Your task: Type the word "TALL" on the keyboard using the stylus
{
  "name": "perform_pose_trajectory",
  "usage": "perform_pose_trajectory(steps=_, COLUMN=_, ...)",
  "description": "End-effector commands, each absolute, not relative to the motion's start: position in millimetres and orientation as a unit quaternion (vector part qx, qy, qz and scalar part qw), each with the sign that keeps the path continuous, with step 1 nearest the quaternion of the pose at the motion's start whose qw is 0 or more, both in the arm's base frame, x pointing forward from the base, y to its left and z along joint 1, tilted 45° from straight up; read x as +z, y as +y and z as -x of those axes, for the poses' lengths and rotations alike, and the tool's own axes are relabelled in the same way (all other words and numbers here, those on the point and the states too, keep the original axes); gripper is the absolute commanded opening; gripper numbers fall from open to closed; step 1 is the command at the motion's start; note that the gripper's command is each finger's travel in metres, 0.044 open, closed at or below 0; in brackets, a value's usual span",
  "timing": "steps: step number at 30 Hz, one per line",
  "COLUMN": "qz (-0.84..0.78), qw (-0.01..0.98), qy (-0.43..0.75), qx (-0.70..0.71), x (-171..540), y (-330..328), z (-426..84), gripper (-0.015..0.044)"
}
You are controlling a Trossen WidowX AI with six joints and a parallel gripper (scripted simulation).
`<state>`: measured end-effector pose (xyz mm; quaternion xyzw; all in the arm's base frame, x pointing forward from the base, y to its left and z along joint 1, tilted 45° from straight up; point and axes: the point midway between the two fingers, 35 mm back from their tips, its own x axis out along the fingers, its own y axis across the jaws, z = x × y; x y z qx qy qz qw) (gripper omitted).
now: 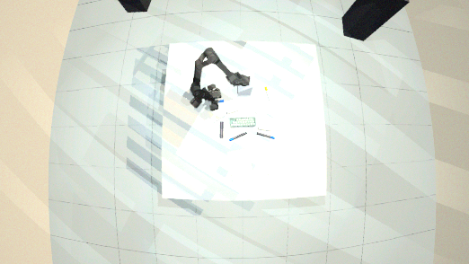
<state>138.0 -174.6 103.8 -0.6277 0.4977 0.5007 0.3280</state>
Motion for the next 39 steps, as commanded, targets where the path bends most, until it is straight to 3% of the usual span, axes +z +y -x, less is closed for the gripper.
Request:
perform_pose_trajectory(steps=1, qz=0.627, qw=0.328, qy=0.495, qx=0.504, x=99.5, y=-176.4, z=-138.8, gripper=0.0150)
perform_pose_trajectory(steps=39, qz=0.627, qw=0.328, qy=0.495, qx=0.504, x=79.5, y=-195.8, z=-144.1, gripper=0.0150)
